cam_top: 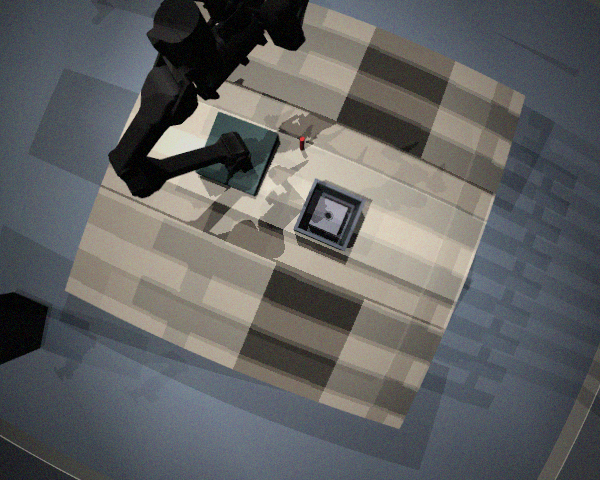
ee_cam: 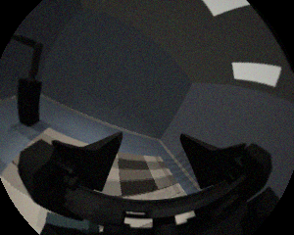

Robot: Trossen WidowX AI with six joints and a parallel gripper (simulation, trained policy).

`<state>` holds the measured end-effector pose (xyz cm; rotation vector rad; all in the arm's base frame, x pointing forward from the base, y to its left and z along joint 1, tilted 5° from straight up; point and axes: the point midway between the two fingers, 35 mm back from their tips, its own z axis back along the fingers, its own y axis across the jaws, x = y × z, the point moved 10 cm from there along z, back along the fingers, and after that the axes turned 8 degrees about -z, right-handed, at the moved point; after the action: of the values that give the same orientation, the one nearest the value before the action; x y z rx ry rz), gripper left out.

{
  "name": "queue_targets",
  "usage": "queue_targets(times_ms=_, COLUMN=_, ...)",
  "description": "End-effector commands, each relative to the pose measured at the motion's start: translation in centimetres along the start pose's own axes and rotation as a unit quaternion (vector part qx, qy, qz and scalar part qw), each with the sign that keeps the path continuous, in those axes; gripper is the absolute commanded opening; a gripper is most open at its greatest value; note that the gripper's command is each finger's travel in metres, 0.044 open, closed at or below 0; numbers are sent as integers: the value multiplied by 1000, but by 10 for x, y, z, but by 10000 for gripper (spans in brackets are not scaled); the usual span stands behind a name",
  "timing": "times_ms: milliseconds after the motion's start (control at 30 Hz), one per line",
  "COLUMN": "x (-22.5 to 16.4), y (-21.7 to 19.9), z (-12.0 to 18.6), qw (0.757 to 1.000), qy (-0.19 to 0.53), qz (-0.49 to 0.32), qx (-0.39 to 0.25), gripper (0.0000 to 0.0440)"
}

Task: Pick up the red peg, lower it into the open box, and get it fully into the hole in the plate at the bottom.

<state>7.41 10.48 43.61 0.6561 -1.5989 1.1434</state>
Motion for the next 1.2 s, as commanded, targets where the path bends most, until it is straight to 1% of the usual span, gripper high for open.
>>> queue_targets(times_ms=0, x=-15, y=-2, z=-10, qw=998, qy=43, qz=-44, qx=-13, gripper=440)
queue_targets(times_ms=267, x=-46, y=-6, z=-24, qw=980, qy=128, qz=-145, qx=-50, gripper=440)
queue_targets(times_ms=400, x=-62, y=-7, z=-30, qw=964, qy=169, qz=-195, qx=-71, gripper=440)
queue_targets(times_ms=567, x=-81, y=-8, z=-35, qw=937, qy=217, qz=-255, qx=-100, gripper=440)
queue_targets(times_ms=700, x=-96, y=-9, z=-38, qw=911, qy=253, qz=-302, qx=-125, gripper=440)
queue_targets(times_ms=867, x=-115, y=-9, z=-41, qw=872, qy=295, qz=-358, qx=-159, gripper=440)
queue_targets(times_ms=1167, x=-146, y=-8, z=-42, qw=786, qy=362, qz=-447, qx=-226, gripper=440)
